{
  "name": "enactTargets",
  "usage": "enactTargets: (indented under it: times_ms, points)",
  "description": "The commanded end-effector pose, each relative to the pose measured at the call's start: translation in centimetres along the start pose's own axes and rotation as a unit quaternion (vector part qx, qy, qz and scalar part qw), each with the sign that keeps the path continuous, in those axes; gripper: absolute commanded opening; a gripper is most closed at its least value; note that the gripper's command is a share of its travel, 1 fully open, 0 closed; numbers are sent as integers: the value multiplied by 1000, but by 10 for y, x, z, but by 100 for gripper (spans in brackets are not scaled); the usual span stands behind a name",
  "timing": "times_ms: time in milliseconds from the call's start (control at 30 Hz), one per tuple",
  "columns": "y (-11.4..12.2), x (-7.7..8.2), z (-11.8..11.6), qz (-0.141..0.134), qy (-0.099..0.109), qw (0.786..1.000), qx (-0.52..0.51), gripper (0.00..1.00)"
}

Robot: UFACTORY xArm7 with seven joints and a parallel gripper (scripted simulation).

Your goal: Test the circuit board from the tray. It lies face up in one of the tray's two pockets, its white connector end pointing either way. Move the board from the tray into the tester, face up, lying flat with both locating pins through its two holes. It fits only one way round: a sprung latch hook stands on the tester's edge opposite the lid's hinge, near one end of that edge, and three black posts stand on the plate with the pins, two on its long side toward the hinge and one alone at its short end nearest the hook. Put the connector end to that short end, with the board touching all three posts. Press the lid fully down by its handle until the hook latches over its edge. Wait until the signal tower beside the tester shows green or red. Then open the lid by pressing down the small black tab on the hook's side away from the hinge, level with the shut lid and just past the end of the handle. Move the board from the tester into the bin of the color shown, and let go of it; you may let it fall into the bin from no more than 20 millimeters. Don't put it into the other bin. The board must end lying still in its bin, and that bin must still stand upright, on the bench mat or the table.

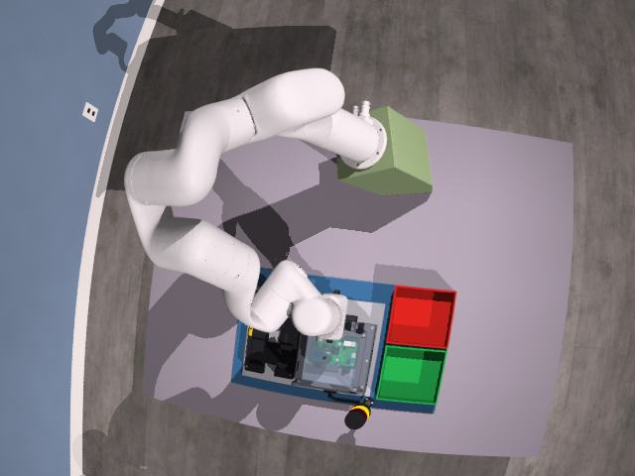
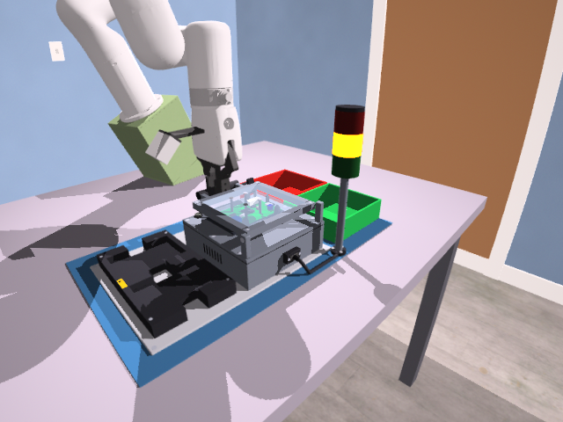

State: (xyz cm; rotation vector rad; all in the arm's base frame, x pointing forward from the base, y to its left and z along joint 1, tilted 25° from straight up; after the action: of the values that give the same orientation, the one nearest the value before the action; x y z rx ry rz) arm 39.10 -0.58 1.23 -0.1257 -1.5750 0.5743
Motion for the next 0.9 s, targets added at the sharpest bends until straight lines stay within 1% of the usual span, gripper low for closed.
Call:
enactTargets:
  times_ms: [0,233,367,467,600,667,867]
  points:
    - [0,1,-1,0,-2,1000,0,22]
    - [0,2,-1,0,-2,1000,0,22]
    - [0,8,-1,0,-2,1000,0,22]
    - [0,18,-1,0,-2,1000,0,22]
    - [0,36,-1,0,-2,1000,0,22]
    - [0,36,-1,0,-2,1000,0,22]
    - [0,67,-1,0,-2,1000,0,22]
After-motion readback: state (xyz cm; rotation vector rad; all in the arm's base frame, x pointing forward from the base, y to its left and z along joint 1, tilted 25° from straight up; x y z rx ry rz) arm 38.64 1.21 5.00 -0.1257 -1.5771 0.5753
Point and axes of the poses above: the point where the finger pads meet when closed, its own x axis back along the fingers, its own z axis across the jaws, y = z × x, the point moved 8 cm from there along x, back along the fingers, and after that the axes turned 13 degrees about x, right-handed, at the moved point
